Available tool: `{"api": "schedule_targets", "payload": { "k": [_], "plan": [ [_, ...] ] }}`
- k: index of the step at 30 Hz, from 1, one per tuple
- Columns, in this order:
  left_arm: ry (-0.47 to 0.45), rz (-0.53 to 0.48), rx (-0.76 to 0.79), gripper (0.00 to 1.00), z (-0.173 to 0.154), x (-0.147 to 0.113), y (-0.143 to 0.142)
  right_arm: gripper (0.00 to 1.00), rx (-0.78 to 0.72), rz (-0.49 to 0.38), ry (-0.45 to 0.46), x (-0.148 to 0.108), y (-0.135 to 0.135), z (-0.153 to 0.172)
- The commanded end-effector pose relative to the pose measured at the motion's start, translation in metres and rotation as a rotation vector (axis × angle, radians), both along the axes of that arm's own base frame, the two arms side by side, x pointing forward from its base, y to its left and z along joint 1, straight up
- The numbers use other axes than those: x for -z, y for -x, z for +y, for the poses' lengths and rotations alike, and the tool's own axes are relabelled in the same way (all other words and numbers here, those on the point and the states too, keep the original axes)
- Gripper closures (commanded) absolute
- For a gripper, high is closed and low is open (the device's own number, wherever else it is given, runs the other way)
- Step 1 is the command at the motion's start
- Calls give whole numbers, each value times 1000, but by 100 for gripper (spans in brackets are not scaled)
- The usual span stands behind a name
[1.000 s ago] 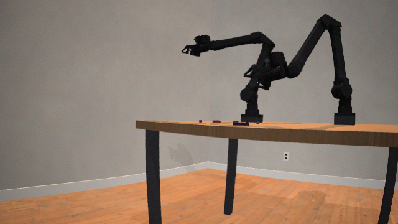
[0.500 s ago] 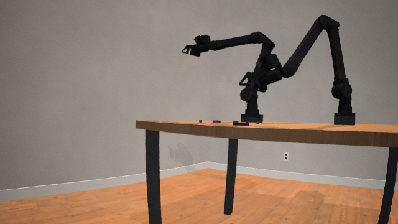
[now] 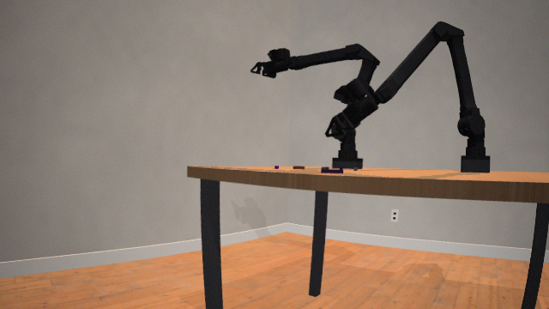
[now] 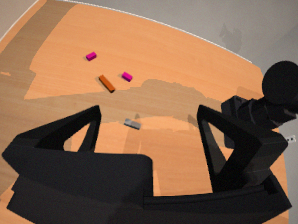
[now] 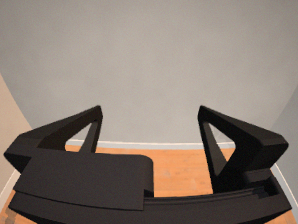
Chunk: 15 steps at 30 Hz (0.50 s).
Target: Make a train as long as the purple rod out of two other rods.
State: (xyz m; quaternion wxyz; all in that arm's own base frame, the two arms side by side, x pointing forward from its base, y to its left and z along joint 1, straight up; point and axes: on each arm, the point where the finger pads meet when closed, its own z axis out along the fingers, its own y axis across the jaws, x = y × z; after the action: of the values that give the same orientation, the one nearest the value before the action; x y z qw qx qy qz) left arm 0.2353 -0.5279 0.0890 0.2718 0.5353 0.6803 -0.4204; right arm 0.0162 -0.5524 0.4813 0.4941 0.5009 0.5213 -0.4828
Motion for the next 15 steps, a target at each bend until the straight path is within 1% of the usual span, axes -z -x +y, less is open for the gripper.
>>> {"api": "schedule_targets", "payload": {
  "k": [1, 3, 4, 15],
  "plan": [
    [-49, 133, -72, 0, -26, -13, -2, 0, 14, -9, 45, -19, 7, 8],
    [-49, 133, -72, 0, -26, -13, -2, 0, 14, -9, 45, -19, 7, 8],
    [-109, 194, -122, 0, -27, -4, -1, 0, 14, -9, 45, -19, 7, 8],
    [-376, 425, -385, 0, -26, 26, 6, 0, 14, -9, 45, -19, 7, 8]
  ]
}}
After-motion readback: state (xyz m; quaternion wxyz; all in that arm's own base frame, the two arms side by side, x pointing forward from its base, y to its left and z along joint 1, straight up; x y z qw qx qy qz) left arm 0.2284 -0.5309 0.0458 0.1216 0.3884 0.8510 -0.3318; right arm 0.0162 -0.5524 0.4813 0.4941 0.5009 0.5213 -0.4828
